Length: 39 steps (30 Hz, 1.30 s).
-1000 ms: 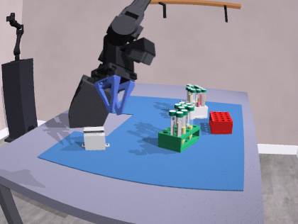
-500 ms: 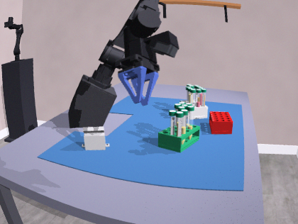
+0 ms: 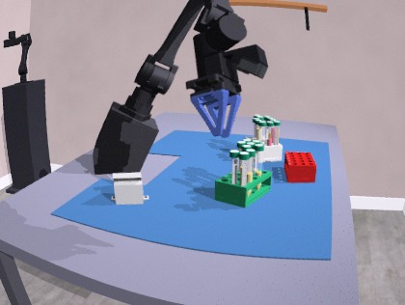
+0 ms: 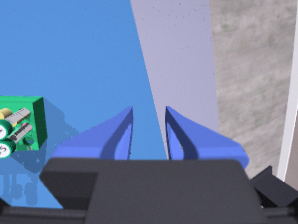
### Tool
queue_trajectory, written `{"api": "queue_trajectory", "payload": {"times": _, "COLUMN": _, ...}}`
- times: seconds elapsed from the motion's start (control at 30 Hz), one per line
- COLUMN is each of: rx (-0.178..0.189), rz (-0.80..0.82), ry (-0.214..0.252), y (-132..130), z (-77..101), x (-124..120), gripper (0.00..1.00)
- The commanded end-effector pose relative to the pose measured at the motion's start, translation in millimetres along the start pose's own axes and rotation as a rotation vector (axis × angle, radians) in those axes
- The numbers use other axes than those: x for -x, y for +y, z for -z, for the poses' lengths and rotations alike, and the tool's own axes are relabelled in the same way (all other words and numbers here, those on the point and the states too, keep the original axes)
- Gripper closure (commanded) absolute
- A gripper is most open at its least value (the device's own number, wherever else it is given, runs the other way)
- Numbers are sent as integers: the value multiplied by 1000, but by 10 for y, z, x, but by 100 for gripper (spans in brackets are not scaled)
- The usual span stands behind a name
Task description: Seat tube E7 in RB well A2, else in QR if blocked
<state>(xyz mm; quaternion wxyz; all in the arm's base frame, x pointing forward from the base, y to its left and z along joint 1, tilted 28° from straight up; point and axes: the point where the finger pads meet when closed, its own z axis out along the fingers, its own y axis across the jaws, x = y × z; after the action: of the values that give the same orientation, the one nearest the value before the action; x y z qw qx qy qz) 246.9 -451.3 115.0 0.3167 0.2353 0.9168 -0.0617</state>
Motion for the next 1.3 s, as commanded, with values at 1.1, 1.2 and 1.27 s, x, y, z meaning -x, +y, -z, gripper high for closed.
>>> {"api": "queue_trajectory", "payload": {"times": 1.1, "rx": 137, "rz": 75, "ry": 57, "y": 1565, "z": 494, "x": 470, "gripper": 70}}
{"api": "queue_trajectory", "payload": {"times": 1.2, "rx": 138, "rz": 74, "ry": 56, "y": 1665, "z": 524, "x": 479, "gripper": 70}}
{"api": "queue_trajectory", "payload": {"times": 1.27, "rx": 166, "rz": 140, "ry": 34, "y": 1719, "z": 668, "x": 753, "gripper": 70}}
